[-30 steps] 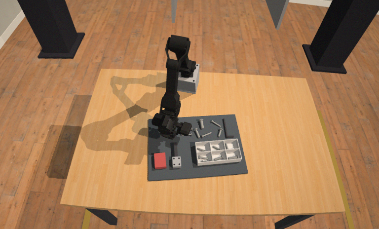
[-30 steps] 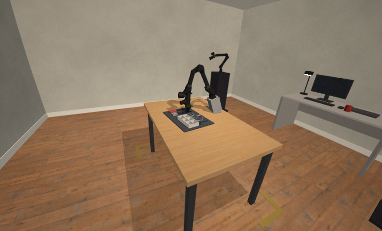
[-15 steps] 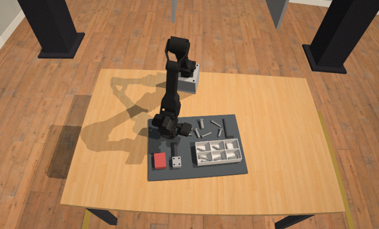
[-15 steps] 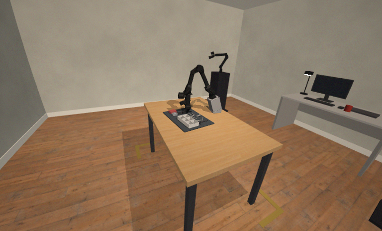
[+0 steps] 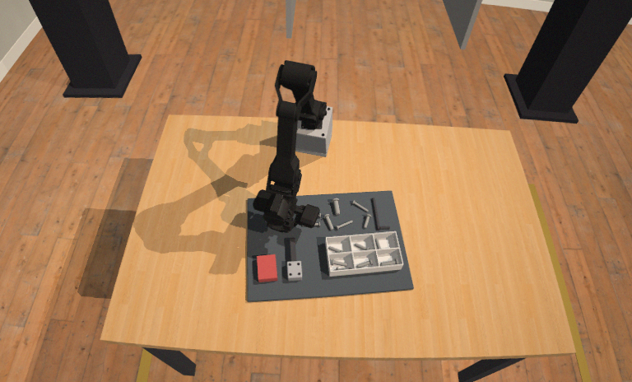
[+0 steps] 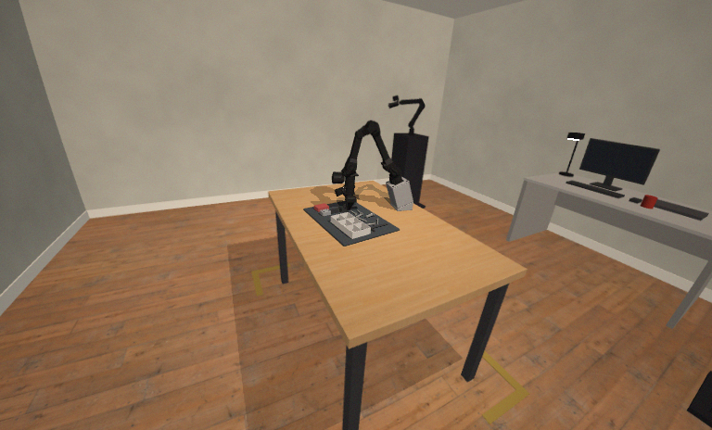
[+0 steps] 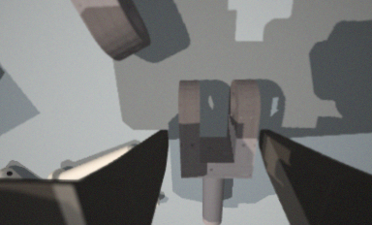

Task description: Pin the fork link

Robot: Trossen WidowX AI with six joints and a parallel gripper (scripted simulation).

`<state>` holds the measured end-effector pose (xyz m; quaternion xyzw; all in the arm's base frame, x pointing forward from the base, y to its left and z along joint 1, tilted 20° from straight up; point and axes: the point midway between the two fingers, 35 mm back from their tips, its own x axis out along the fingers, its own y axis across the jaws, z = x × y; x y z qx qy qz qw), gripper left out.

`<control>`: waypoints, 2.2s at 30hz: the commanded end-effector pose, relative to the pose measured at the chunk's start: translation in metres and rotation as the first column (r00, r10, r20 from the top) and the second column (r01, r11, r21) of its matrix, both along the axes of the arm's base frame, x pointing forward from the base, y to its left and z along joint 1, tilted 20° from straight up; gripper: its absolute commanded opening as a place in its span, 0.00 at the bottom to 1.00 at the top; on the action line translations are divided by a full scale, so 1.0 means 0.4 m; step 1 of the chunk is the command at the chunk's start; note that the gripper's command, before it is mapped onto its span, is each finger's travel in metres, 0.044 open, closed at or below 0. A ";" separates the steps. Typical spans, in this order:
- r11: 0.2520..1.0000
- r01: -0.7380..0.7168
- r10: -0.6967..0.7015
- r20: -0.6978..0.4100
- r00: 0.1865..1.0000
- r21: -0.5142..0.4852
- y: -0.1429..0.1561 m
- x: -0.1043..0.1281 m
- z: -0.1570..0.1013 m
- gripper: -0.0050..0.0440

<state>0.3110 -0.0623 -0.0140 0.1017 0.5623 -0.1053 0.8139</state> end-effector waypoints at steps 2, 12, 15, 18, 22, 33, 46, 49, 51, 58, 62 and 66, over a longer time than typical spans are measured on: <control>1.000 0.004 -0.004 0.003 1.000 -0.001 0.000 0.001 0.001 0.61; 1.000 0.004 -0.004 0.003 1.000 -0.001 0.000 0.001 0.001 0.61; 1.000 0.004 -0.004 0.003 1.000 -0.001 0.000 0.001 0.001 0.61; 1.000 0.004 -0.004 0.003 1.000 -0.001 0.000 0.001 0.001 0.61; 1.000 0.004 -0.004 0.003 1.000 -0.001 0.000 0.001 0.001 0.00; 1.000 0.004 -0.004 0.003 1.000 -0.001 0.000 0.001 0.001 0.00; 1.000 0.004 -0.004 0.003 1.000 -0.001 0.000 0.001 0.001 0.00; 1.000 0.004 -0.004 0.003 1.000 -0.001 0.000 0.001 0.001 0.00; 1.000 0.004 -0.004 0.003 1.000 -0.001 0.000 0.001 0.001 0.00; 1.000 0.004 -0.004 0.005 1.000 -0.002 0.000 0.002 0.004 0.00; 1.000 0.004 -0.004 0.009 1.000 -0.002 0.000 0.002 0.008 0.00; 1.000 0.004 -0.004 0.023 1.000 -0.005 -0.001 0.006 0.022 0.00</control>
